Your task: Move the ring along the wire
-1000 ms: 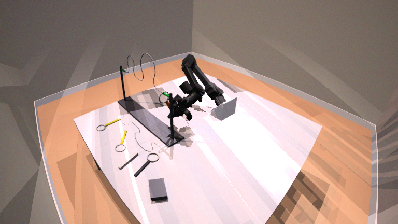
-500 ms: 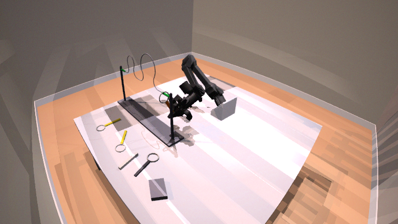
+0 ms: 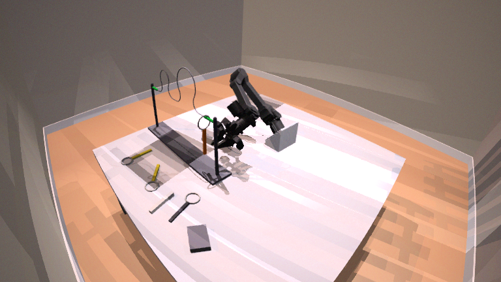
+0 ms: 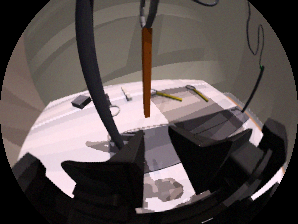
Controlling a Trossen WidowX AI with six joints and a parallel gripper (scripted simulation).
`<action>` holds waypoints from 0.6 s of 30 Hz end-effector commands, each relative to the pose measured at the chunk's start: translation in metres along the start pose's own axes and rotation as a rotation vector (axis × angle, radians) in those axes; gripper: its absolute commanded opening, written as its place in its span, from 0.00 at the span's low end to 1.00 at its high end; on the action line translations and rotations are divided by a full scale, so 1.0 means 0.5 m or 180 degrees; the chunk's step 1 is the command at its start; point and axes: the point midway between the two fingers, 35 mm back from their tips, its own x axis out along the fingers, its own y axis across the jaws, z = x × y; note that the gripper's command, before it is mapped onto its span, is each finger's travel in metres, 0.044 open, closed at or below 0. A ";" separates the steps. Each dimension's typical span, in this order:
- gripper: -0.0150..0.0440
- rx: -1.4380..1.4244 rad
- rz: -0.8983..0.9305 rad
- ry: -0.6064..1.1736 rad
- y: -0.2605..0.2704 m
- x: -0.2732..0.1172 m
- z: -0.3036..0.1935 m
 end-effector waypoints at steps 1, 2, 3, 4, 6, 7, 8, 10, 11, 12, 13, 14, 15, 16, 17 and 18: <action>0.53 -0.0002 0.0006 0.0013 0.001 -0.031 -0.002; 0.53 -0.0003 0.0007 0.0013 0.001 -0.039 -0.002; 0.53 -0.0004 0.0008 0.0013 0.001 -0.046 -0.002; 0.53 -0.0005 0.0009 0.0013 0.001 -0.054 -0.003; 0.53 -0.0008 0.0011 0.0012 0.001 -0.070 -0.004; 0.53 -0.0009 0.0011 0.0012 0.001 -0.076 -0.005; 0.53 -0.0010 0.0011 0.0011 0.001 -0.080 -0.005; 0.53 -0.0010 0.0011 0.0011 0.001 -0.081 -0.005; 0.53 -0.0010 0.0011 0.0011 0.001 -0.081 -0.005; 0.53 -0.0010 0.0011 0.0011 0.001 -0.081 -0.005; 0.53 -0.0010 0.0011 0.0011 0.001 -0.081 -0.005; 0.53 -0.0010 0.0011 0.0011 0.001 -0.081 -0.005; 0.53 -0.0010 0.0011 0.0011 0.001 -0.081 -0.005; 0.53 -0.0010 0.0011 0.0011 0.001 -0.081 -0.005; 0.53 -0.0010 0.0011 0.0011 0.001 -0.081 -0.005; 0.53 -0.0010 0.0011 0.0011 0.001 -0.081 -0.005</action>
